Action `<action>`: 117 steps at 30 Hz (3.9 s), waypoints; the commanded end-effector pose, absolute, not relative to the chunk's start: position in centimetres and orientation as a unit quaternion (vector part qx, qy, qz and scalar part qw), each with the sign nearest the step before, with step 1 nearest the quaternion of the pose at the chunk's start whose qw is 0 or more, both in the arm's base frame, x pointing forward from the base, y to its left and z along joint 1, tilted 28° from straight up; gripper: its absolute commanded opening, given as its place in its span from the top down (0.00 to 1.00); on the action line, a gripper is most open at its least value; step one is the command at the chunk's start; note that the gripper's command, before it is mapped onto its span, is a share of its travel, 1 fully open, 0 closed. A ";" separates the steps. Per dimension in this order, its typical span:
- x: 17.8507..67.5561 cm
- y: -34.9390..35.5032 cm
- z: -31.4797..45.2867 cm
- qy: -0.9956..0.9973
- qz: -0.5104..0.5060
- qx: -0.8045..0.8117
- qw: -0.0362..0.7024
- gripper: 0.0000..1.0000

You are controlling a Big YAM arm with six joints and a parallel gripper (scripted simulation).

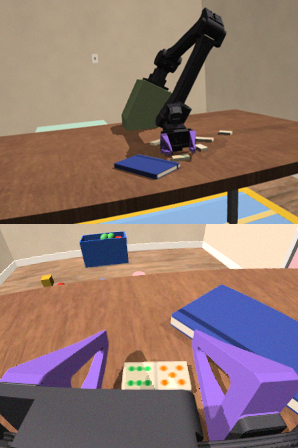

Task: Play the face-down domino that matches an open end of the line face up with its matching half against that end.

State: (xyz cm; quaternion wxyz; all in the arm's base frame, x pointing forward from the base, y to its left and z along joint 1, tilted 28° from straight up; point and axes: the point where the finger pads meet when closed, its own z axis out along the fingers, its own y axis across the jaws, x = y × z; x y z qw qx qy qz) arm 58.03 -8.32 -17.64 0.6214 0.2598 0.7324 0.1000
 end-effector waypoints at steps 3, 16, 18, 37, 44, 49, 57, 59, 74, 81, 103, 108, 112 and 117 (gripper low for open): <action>58.2 -8.6 -17.3 0.730 0.099 0.260 0.624 0.29; 58.2 -8.6 -17.3 0.730 0.099 0.260 0.624 0.29; 58.2 -8.6 -17.3 0.730 0.099 0.260 0.624 0.29; 55.1 -9.0 -14.8 0.732 0.099 0.260 0.622 0.29; 55.1 -9.0 -14.8 0.732 0.099 0.260 0.622 0.29; 53.6 -8.7 -14.5 0.735 0.100 0.260 0.618 0.29; 52.9 -9.7 -12.3 0.723 0.097 0.261 0.632 0.29; 52.9 -9.7 -12.3 0.723 0.097 0.261 0.632 0.29; 52.4 -10.0 -11.5 0.723 0.097 0.261 0.632 0.29; 52.1 -8.9 -13.1 0.737 0.103 0.262 0.615 0.29; 52.1 -9.0 -12.9 0.736 0.102 0.262 0.616 0.29; 52.1 -9.0 -12.9 0.736 0.102 0.262 0.616 0.29; 52.1 -9.0 -12.9 0.736 0.102 0.262 0.616 0.29; 52.3 -9.7 -11.7 0.749 0.109 0.260 0.600 0.29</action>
